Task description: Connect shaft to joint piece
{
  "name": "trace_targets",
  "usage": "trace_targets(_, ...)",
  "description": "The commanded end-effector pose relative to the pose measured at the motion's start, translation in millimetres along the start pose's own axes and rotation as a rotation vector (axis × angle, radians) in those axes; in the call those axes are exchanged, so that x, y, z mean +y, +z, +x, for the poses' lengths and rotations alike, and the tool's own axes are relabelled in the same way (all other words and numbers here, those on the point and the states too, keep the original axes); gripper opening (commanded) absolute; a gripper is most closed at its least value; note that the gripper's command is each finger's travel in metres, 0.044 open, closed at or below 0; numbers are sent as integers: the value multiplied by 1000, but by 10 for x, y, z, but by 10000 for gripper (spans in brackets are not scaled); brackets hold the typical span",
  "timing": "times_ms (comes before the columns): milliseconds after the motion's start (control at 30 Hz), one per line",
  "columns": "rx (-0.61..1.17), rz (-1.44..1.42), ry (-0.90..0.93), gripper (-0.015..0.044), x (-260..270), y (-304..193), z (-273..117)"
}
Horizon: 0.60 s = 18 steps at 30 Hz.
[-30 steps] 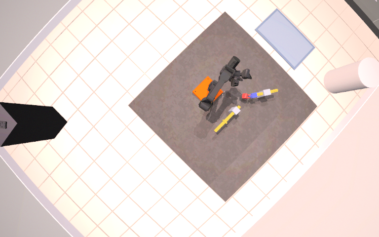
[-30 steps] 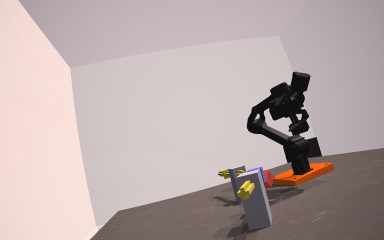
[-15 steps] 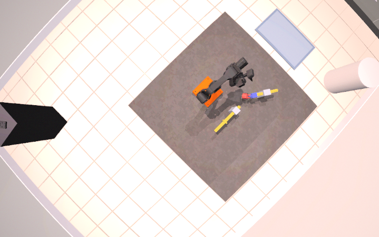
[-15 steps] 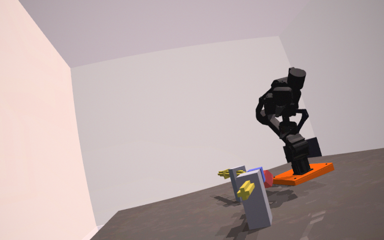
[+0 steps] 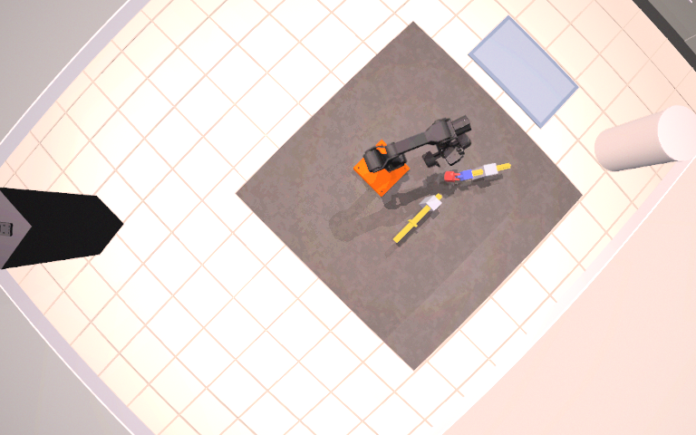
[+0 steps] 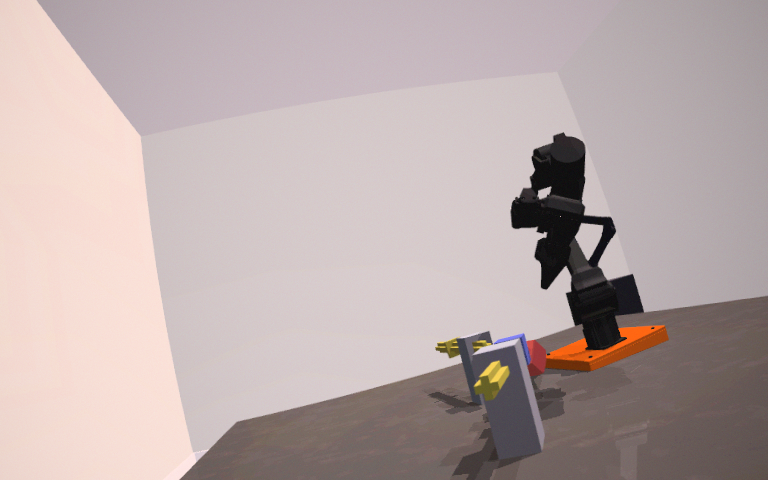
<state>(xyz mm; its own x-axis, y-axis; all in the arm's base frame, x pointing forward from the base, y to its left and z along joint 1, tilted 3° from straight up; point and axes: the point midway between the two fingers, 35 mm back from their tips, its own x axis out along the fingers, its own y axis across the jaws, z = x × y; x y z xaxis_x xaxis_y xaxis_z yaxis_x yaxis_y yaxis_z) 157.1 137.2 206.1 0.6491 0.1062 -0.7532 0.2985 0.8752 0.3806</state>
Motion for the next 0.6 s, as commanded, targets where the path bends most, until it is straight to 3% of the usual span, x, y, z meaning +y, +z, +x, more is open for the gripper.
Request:
trace_targets(0, 60, -84, -80, 440, -38, 34, 71)
trace_targets(567, 483, -352, -260, 440, -297, 219, 273)
